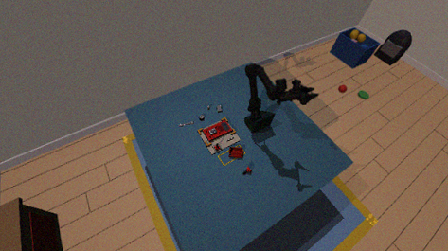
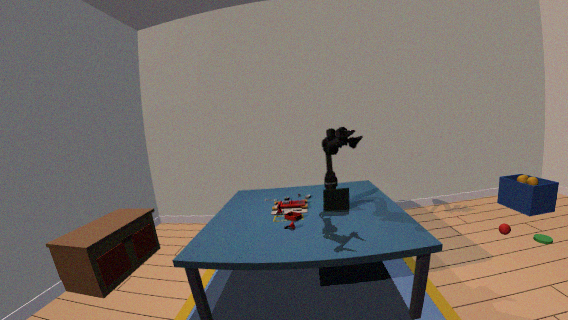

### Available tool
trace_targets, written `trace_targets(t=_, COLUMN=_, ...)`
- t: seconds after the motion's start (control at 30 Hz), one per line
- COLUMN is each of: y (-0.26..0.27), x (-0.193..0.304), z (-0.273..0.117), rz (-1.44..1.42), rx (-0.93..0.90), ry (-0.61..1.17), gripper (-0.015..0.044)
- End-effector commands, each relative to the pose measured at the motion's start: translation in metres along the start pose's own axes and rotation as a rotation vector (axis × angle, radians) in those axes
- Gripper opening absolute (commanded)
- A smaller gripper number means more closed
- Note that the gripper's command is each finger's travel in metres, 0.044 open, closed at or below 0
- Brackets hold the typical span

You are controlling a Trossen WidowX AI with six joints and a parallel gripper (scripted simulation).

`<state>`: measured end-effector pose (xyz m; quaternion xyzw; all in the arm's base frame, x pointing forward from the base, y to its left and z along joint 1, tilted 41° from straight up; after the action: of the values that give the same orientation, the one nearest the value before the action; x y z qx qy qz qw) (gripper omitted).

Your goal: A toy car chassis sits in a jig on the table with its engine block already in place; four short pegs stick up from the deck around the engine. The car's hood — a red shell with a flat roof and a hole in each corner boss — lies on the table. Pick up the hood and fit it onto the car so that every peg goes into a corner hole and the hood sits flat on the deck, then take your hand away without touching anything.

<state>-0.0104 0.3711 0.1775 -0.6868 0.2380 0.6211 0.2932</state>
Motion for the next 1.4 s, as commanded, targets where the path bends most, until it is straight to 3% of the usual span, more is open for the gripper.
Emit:
trace_targets(t=0.0, y=0.000, x=0.000, z=0.000, rz=0.000, rx=0.000, ry=0.000, gripper=0.0414)
trace_targets(t=0.03, y=0.000, x=0.000, z=0.000, rz=0.000, rx=0.000, ry=0.000, gripper=0.0387)
trace_targets(t=0.1, y=-0.004, x=0.002, z=-0.004, rz=-0.003, rx=0.029, ry=0.010, gripper=0.0440)
trace_targets(t=0.4, y=-0.052, x=0.033, z=-0.037, rz=-0.029, rx=0.222, ry=0.173, gripper=0.0440)
trace_targets(t=0.8, y=-0.126, x=0.108, z=-0.128, rz=-0.015, rx=0.398, ry=0.612, gripper=0.0440)
trace_targets(t=1.07, y=-0.143, x=0.154, z=-0.210, rz=0.064, rx=0.379, ry=0.892, gripper=0.0440)
trace_targets(t=1.37, y=-0.127, x=0.196, z=-0.312, rz=0.209, rx=0.183, ry=1.118, gripper=0.0440)
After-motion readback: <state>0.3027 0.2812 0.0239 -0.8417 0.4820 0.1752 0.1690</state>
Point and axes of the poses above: the point midway between the two fingers, 35 mm back from their tips, its own z axis out along the fingers, its own y axis across the jaws, x = y × z, the point moved 9 cm from there along -z, back along the fingers, and after that the axes turned 13 degrees about -z, right-handed, at the moved point
